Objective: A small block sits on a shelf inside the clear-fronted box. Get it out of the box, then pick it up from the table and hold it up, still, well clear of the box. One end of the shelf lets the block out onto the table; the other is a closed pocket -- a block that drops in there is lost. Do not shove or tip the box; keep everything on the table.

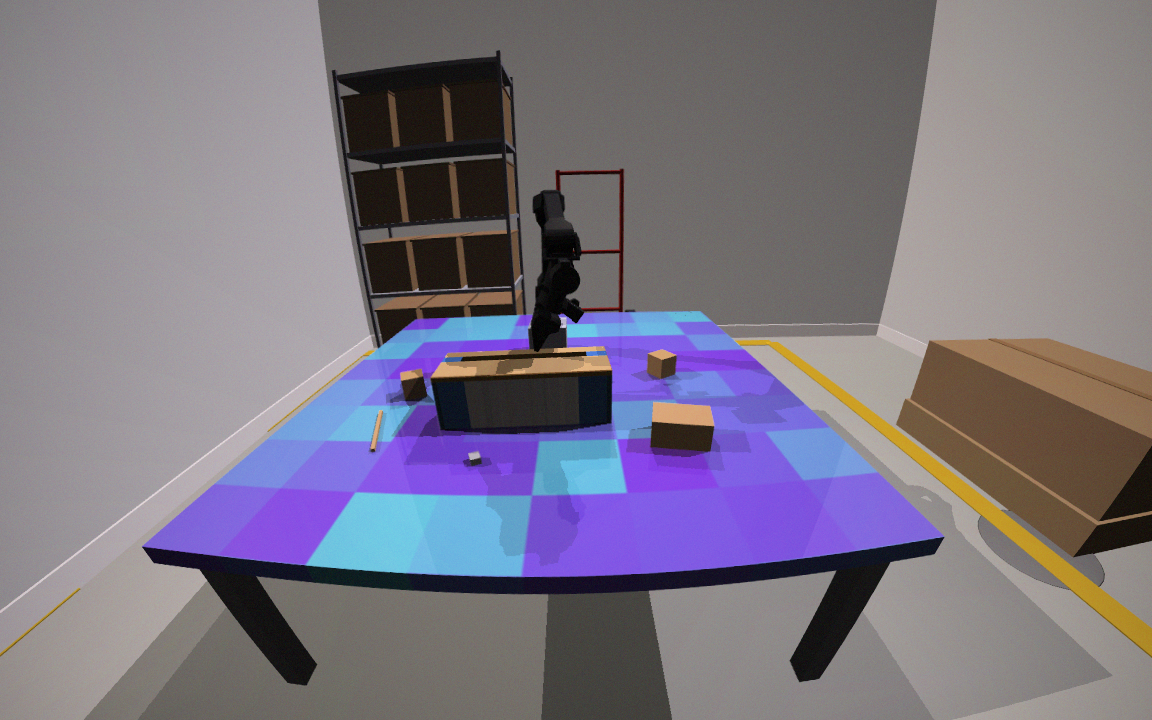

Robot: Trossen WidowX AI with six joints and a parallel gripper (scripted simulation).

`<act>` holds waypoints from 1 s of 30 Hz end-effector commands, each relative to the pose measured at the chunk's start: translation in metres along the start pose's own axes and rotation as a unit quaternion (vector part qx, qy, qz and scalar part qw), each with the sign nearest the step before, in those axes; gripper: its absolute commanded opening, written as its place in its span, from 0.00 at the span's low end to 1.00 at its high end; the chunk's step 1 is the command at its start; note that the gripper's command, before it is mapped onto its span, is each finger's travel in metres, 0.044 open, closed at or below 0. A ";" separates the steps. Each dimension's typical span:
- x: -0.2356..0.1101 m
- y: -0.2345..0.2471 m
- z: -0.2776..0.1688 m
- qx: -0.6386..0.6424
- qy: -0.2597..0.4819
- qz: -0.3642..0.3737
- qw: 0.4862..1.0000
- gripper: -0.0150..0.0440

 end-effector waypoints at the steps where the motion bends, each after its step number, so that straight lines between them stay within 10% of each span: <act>1: 0.006 0.001 0.002 -0.003 0.002 0.000 1.000 0.93; 30: 0.050 0.008 0.018 -0.003 0.002 0.000 1.000 0.93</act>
Point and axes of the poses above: the point midway between the two fingers, 35 mm back from their tips, its own x axis out along the fingers, its own y axis across the jaws, z = x × y, the point moved 1 cm from there along -x, back along the fingers, and after that the axes turned 7 degrees about x, right-handed, at the moved point
